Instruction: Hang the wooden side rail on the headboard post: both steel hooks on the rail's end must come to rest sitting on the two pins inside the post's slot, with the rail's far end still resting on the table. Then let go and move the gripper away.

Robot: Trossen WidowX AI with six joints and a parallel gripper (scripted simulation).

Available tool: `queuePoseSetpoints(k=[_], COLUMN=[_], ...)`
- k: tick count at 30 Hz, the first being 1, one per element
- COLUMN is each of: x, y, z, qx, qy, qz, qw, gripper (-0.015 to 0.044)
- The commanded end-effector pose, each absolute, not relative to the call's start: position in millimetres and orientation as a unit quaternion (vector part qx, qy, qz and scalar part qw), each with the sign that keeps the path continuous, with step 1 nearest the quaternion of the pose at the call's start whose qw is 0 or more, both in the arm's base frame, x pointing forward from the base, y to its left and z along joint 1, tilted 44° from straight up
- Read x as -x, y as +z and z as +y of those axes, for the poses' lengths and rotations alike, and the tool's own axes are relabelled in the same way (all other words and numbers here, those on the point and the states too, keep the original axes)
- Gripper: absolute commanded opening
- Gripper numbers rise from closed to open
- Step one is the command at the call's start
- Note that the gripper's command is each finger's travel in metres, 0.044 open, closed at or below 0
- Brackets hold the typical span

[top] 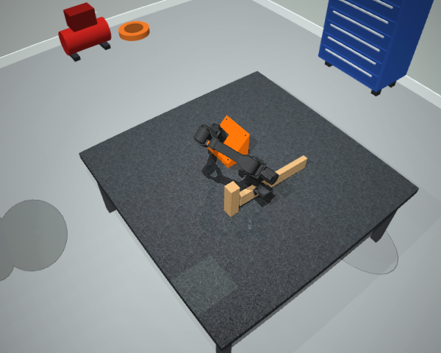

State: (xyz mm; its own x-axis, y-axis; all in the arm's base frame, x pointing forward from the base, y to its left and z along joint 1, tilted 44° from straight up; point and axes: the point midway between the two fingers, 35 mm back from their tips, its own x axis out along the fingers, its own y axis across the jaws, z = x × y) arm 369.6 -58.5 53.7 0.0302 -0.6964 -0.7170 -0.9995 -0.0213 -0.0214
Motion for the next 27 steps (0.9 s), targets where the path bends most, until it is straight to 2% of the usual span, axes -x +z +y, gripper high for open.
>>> queuePoseSetpoints(k=[1,27], x=[-371.5,-372.5], y=[59.2,61.9], z=[-56.5,-57.8], qx=[0.665,0.665], qy=[0.268,0.268], qz=[0.636,0.636], qw=[0.283,0.283], gripper=[0.0,0.0])
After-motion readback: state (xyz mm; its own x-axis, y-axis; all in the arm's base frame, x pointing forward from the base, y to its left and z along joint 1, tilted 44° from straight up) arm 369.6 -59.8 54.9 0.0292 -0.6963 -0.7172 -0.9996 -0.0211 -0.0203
